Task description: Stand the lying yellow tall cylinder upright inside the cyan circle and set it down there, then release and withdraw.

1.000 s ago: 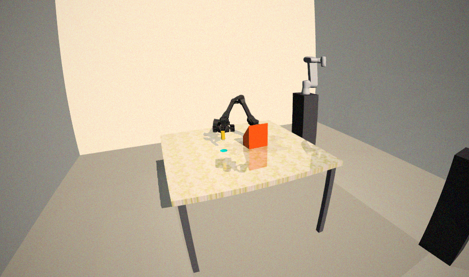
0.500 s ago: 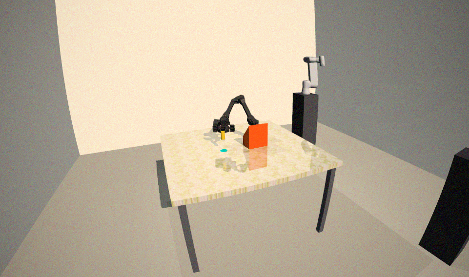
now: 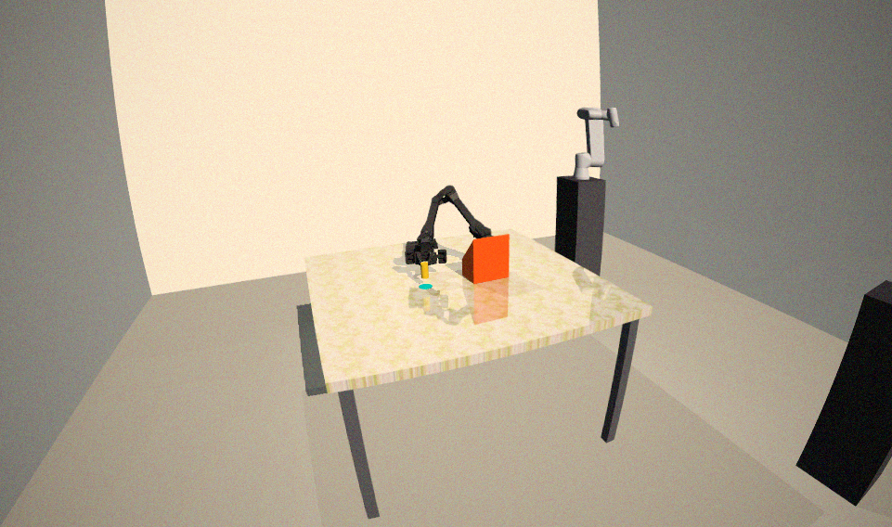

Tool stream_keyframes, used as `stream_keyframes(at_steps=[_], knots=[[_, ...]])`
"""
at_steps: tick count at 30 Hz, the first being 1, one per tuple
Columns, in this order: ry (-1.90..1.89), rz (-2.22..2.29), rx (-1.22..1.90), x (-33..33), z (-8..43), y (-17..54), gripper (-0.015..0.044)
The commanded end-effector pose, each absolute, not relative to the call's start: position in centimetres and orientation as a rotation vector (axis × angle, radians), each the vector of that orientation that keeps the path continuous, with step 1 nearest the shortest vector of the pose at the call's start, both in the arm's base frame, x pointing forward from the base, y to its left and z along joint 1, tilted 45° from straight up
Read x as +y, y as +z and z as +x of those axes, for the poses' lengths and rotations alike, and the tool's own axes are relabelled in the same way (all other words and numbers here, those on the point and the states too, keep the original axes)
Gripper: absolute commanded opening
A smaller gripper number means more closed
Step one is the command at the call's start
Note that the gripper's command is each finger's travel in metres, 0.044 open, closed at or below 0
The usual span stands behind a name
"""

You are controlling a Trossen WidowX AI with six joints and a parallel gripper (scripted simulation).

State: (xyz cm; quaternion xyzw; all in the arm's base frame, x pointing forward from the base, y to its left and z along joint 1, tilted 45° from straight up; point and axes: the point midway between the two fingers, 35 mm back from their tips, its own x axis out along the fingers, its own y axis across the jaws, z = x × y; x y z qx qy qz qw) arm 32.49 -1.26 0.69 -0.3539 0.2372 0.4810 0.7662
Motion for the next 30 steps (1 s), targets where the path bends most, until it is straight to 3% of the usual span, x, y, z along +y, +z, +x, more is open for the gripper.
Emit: stream_keyframes(at_steps=[1, 22, 30], knots=[[1.046, -0.770, 0.506, -2.7, 32.6, -0.8, 0.0105], [1.043, -0.765, 0.519, -4.5, 32.5, -2.1, 0.0105], [1.043, -0.765, 0.519, -4.5, 32.5, -2.1, 0.0315]])
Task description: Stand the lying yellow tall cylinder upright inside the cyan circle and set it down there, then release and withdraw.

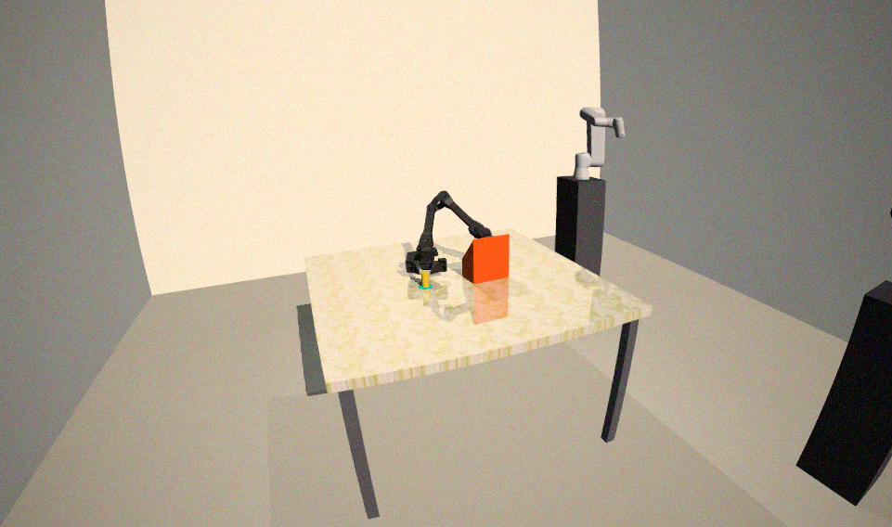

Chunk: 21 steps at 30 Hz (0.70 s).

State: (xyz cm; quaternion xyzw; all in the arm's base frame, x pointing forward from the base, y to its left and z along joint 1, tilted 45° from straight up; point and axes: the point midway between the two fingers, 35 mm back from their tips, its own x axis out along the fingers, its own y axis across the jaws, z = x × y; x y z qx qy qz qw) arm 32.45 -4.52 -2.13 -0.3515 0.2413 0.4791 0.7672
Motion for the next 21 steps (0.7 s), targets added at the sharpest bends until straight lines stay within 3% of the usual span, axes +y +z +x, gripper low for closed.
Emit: stream_keyframes(at_steps=[1, 4, 21], knots=[[1.043, -0.765, 0.519, -4.5, 32.5, -2.1, 0.0341], [1.043, -0.765, 0.519, -4.5, 32.5, -2.1, 0.0400], [1.045, -0.768, 0.502, 1.8, 32.4, 3.7, 0.0400]])
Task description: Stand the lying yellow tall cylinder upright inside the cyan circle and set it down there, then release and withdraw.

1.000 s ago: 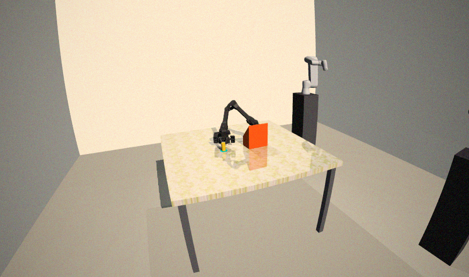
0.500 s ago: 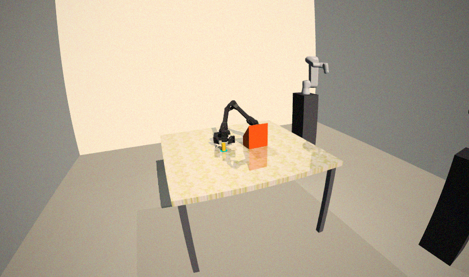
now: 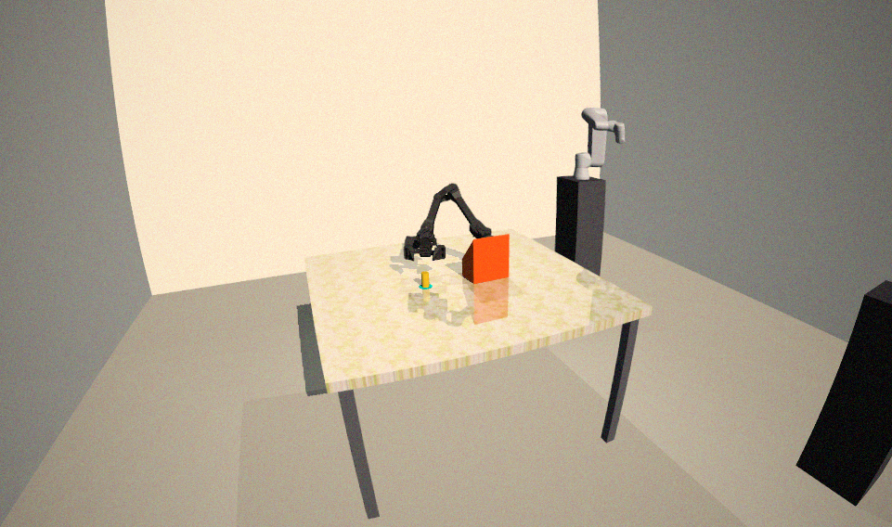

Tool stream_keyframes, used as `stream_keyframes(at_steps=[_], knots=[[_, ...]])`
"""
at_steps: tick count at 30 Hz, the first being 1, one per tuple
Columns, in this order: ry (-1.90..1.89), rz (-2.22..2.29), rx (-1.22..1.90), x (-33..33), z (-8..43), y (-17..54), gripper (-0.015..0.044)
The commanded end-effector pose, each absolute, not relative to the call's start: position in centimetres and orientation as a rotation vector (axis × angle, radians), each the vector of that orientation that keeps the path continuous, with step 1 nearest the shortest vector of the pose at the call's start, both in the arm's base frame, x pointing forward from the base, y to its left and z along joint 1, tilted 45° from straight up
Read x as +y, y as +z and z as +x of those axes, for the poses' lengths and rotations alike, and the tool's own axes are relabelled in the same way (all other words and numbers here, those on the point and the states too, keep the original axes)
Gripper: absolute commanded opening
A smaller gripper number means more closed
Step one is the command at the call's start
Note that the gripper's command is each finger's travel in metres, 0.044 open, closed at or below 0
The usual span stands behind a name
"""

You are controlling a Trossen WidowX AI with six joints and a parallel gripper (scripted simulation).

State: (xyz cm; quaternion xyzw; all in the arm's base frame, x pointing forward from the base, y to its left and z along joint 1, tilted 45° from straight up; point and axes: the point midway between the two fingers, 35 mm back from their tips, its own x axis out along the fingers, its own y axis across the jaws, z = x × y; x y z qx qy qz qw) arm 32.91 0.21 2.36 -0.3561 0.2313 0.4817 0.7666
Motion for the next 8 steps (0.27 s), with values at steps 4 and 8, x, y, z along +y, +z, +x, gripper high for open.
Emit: stream_keyframes(at_steps=[4, 8], knots=[[1.045, -0.768, 0.501, 1.9, 32.4, 3.7, 0.0400], [1.055, -0.735, 0.709, 2.6, 32.7, 2.4, 0.0400]])
